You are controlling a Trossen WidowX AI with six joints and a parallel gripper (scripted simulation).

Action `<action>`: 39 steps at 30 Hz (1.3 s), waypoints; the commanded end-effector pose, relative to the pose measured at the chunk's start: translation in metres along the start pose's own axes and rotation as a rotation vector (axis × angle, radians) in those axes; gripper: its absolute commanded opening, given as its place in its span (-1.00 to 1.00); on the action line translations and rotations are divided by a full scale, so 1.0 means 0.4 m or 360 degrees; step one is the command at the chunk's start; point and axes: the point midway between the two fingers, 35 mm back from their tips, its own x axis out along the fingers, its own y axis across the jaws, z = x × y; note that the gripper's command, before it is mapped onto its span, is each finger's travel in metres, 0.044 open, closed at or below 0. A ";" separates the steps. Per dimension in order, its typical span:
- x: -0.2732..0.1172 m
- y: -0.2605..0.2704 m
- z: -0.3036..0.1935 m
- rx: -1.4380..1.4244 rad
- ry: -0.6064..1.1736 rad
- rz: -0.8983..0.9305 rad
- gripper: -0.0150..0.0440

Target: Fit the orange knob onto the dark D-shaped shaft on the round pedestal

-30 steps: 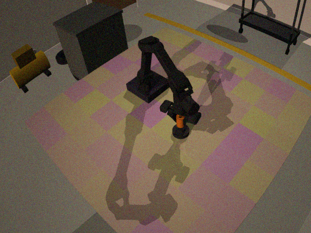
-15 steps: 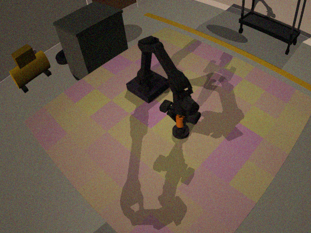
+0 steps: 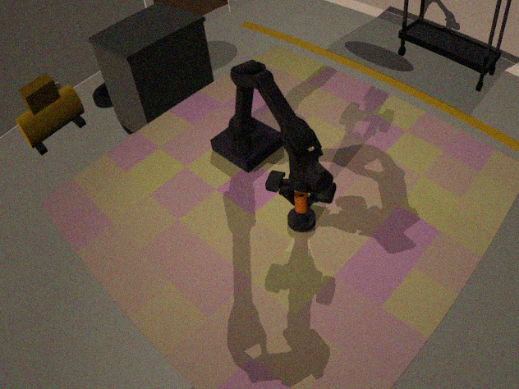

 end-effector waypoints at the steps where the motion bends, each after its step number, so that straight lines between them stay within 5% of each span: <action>1: 0.003 0.000 -0.001 -0.0019 0.0002 -0.0001 -0.49; 39: -0.003 0.000 -0.002 -0.0352 0.0003 -0.0001 -0.49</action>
